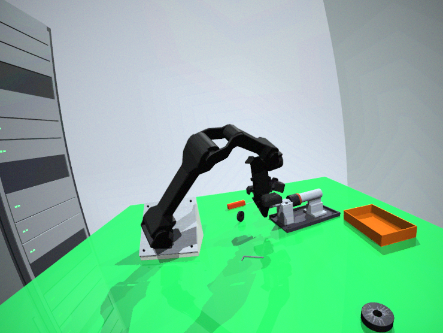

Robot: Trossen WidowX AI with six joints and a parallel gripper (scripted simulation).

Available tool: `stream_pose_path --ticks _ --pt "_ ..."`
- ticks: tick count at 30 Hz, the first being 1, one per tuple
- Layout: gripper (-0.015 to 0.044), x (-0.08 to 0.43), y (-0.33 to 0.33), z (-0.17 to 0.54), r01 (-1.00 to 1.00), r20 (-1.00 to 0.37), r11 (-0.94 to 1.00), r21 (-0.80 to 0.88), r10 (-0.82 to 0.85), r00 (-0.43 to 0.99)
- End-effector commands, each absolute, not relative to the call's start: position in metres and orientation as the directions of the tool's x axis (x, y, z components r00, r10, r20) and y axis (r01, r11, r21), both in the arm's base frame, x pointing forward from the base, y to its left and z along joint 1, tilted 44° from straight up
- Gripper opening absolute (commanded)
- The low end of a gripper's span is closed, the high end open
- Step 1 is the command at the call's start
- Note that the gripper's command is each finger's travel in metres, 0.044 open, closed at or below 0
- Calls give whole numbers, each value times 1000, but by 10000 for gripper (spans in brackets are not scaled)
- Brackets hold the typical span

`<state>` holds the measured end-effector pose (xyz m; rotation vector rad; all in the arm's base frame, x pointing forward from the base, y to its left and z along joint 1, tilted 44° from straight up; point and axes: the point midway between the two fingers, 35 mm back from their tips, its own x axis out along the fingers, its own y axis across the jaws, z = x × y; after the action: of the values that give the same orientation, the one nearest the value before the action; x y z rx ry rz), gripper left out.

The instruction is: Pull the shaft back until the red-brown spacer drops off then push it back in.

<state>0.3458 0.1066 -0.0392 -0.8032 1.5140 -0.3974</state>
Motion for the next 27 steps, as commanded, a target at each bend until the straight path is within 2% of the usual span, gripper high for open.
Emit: stream_pose_path --ticks 1,27 --pt "0 345 107 -39 -241 -724 694 -678 -687 58" --pt "0 342 106 -39 -242 -724 694 -678 -687 58"
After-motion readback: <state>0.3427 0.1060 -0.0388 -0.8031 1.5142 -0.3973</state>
